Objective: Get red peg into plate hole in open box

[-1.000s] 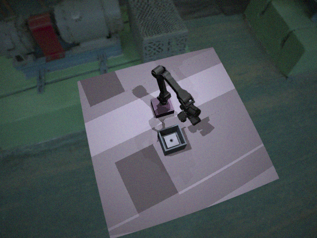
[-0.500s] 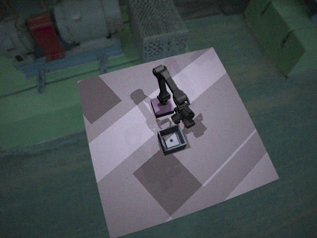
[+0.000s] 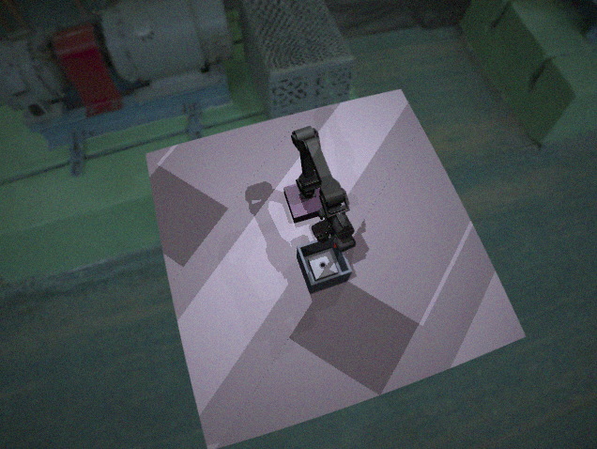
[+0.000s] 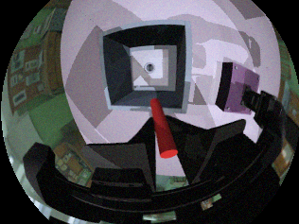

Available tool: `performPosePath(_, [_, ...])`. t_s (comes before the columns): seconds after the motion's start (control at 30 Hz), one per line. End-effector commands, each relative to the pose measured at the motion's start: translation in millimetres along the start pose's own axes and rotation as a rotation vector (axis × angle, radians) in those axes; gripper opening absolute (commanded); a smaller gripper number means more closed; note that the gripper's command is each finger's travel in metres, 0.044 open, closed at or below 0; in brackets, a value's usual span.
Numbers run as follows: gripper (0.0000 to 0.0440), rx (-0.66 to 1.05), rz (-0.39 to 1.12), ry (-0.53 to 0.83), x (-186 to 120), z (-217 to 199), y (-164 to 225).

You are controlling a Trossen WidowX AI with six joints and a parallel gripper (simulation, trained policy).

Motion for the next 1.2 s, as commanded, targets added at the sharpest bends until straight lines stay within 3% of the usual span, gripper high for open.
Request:
performPosePath(0.0, [0.0000, 0.001, -0.011, 0.007, 0.3, 4.2, -6.6])
performPosePath(0.5, [0.0000, 0.010, -0.030, 0.082, 21.3, 15.5, -37.7])
performPosePath(1.17, [0.0000, 0.000, 0.012, 0.147, 75.8, 21.2, -57.0])
Point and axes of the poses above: the point midway between the two fingers, 35 mm back from their tips, its own x axis out along the fingers, its own z axis across the jaws, y = z × x, the point moved 3 cm from there along -x, back along the fingers, and after that the axes turned 12 degrees about x, right-handed, at the moved point
